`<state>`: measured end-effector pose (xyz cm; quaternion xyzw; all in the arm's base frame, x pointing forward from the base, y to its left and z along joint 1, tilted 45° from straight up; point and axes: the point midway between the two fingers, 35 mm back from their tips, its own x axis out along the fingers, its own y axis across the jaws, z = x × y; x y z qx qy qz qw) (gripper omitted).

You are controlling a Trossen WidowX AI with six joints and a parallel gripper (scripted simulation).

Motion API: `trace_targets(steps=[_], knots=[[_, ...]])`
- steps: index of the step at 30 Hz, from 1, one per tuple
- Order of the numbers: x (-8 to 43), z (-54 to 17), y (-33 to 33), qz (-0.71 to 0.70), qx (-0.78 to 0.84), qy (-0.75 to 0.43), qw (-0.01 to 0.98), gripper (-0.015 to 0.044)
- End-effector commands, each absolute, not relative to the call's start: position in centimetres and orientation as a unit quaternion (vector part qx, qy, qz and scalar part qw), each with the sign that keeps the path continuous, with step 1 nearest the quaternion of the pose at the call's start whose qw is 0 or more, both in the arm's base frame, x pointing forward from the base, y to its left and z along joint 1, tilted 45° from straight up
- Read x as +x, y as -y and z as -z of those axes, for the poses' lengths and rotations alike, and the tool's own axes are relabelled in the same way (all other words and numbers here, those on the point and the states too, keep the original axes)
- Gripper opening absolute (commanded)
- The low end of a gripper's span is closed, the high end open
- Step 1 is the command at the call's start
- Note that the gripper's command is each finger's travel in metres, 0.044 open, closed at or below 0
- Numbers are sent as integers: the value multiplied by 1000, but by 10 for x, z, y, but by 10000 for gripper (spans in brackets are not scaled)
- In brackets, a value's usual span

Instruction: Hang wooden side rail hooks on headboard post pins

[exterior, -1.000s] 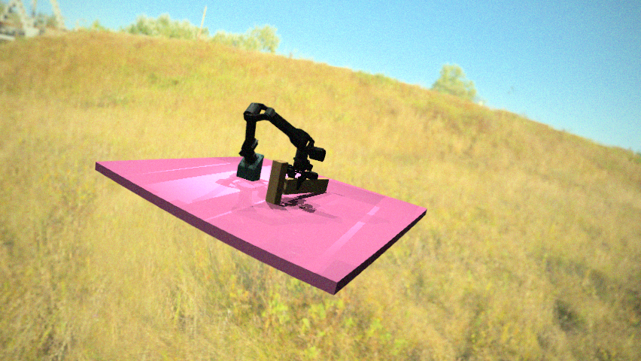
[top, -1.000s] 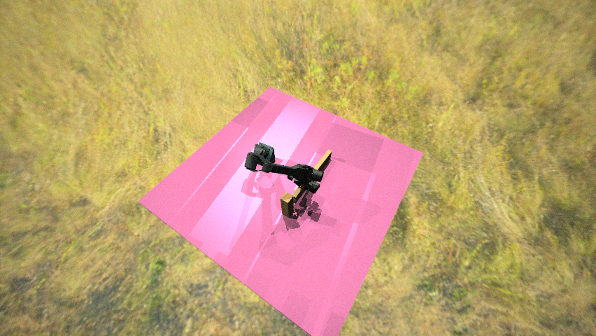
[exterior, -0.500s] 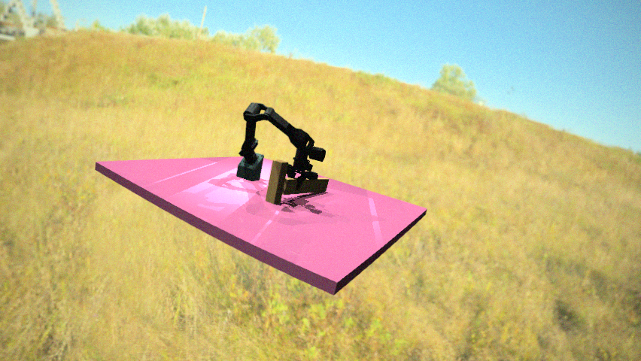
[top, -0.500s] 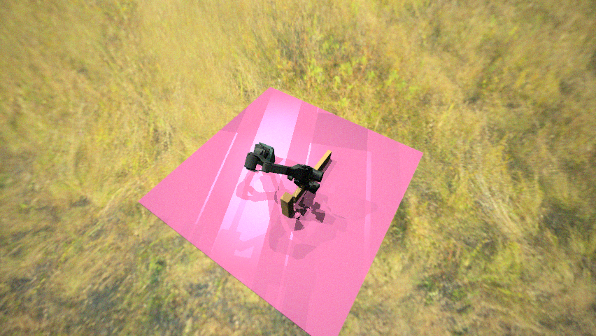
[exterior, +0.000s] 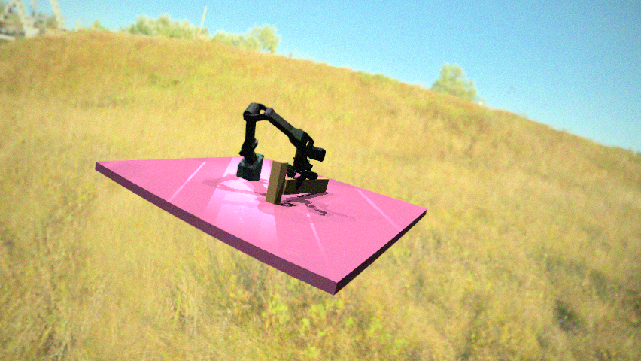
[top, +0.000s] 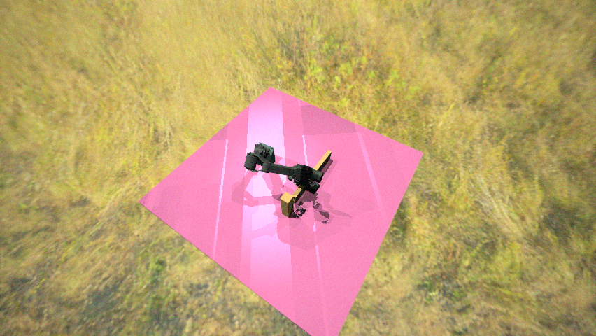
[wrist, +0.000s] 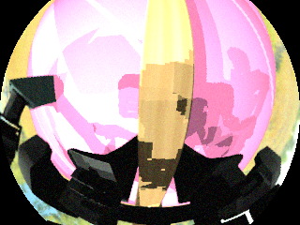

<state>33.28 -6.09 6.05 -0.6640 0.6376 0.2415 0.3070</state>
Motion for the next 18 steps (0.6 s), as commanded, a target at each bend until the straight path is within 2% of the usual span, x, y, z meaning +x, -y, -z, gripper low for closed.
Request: trace_targets(steps=[1, 18], knots=[[333, -63, 59, -242, -668, -634, 306, 0], [334, -64, 60, -242, -668, -634, 306, 0]])
